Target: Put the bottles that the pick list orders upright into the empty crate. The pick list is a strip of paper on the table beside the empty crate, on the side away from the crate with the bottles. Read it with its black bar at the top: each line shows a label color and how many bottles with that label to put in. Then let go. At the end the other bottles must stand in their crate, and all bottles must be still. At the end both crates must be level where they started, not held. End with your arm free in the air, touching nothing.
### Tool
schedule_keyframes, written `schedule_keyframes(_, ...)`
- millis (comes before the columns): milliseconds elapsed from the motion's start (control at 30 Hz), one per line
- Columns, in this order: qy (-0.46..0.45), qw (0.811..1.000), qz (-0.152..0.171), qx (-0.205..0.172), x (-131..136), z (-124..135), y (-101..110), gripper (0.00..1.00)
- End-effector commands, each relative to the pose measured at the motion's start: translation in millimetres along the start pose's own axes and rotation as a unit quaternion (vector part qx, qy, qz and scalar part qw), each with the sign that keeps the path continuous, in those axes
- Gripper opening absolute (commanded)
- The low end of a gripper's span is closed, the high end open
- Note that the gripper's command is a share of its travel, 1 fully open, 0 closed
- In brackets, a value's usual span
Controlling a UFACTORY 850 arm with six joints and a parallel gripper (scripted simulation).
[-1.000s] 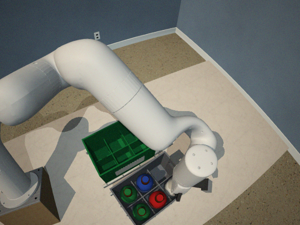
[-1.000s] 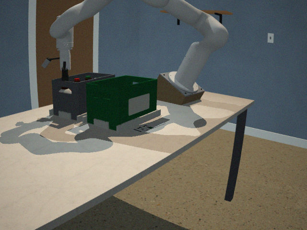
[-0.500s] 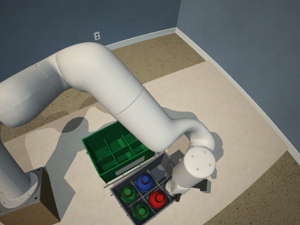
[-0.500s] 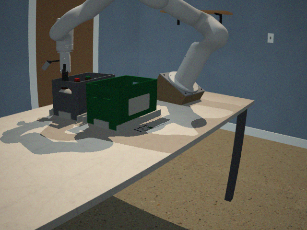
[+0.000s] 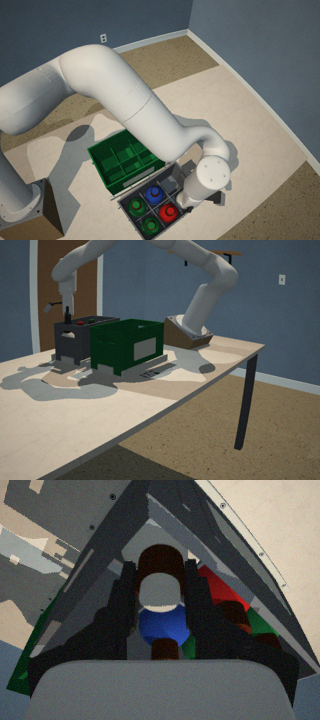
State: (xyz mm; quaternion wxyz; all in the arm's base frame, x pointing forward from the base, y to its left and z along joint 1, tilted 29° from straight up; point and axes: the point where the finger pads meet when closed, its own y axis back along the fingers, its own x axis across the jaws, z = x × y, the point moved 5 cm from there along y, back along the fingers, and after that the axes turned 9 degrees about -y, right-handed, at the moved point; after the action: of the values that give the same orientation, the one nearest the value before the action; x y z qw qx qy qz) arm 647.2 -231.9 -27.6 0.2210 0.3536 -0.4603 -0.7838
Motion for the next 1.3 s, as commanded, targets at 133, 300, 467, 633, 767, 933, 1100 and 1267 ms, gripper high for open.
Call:
schedule_keyframes(133,0.0,1.0,0.0,0.002,-0.5,-1.0,2.1,0.0)
schedule_keyframes(300,0.0,1.0,0.0,0.002,-0.5,-1.0,2.0,0.0)
schedule_keyframes(467,0.0,1.0,0.0,0.002,-0.5,-1.0,2.0,0.0)
schedule_keyframes(633,0.0,1.0,0.0,0.002,-0.5,-1.0,2.0,0.0)
schedule_keyframes(767,0.0,1.0,0.0,0.002,-0.5,-1.0,2.0,0.0)
schedule_keyframes(933,0.0,1.0,0.0,0.002,-0.5,-1.0,2.0,0.0)
schedule_keyframes(1100,0.0,1.0,0.0,0.002,-0.5,-1.0,2.0,0.0)
schedule_keyframes(1267,0.0,1.0,0.0,0.002,-0.5,-1.0,8.7,0.0)
